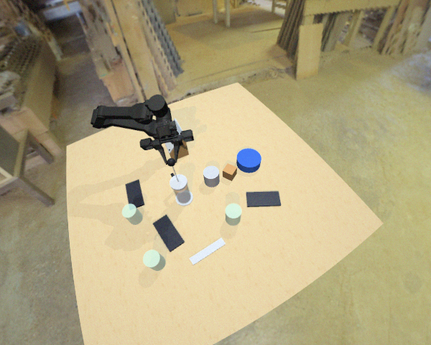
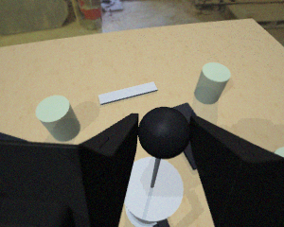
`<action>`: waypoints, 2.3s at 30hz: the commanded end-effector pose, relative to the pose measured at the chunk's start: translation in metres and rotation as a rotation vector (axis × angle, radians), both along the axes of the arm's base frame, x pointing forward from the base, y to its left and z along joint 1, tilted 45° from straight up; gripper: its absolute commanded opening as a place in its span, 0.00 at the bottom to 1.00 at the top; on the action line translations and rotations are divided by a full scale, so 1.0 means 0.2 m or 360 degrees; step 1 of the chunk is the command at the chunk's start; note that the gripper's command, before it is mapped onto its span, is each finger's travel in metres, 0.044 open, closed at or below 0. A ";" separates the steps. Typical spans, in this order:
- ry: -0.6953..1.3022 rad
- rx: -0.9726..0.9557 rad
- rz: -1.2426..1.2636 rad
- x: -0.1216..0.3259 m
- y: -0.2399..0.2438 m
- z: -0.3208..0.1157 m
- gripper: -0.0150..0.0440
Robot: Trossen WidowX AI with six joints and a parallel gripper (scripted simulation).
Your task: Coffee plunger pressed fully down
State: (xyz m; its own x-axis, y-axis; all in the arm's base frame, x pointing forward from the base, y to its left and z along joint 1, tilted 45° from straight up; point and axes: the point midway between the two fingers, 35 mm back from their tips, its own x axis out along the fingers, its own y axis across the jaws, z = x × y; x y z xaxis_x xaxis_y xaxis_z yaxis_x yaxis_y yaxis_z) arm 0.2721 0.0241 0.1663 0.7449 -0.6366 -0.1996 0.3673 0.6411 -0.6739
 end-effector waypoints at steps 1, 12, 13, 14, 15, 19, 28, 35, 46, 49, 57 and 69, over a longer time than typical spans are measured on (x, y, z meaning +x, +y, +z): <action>0.0016 0.0016 -0.0002 0.01 -0.02 -0.04 0.46; 0.0027 0.0030 -0.0007 0.02 -0.07 -0.12 0.46; 0.0028 0.0031 -0.0007 0.02 -0.07 -0.13 0.46; 0.0028 0.0032 -0.0007 0.02 -0.08 -0.13 0.46; 0.0029 0.0032 -0.0007 0.02 -0.08 -0.14 0.46; 0.0031 0.0036 -0.0008 0.03 -0.10 -0.17 0.46; 0.0033 0.0039 -0.0007 0.03 -0.15 -0.22 0.46; 0.0031 0.0038 -0.0005 0.03 -0.19 -0.27 0.46; 0.0022 0.0027 0.0000 0.03 -0.26 -0.33 0.46; 0.0017 0.0021 0.0002 0.03 -0.28 -0.34 0.46; 0.0004 0.0002 0.0006 0.04 -0.34 -0.36 0.46; 0.0001 0.0001 0.0005 0.06 -0.34 -0.36 0.46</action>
State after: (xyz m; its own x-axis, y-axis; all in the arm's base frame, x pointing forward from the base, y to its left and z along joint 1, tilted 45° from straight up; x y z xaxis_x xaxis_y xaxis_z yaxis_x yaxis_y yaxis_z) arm 0.2852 -0.0400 0.0991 0.7594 -0.6214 -0.1925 0.3714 0.6571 -0.6560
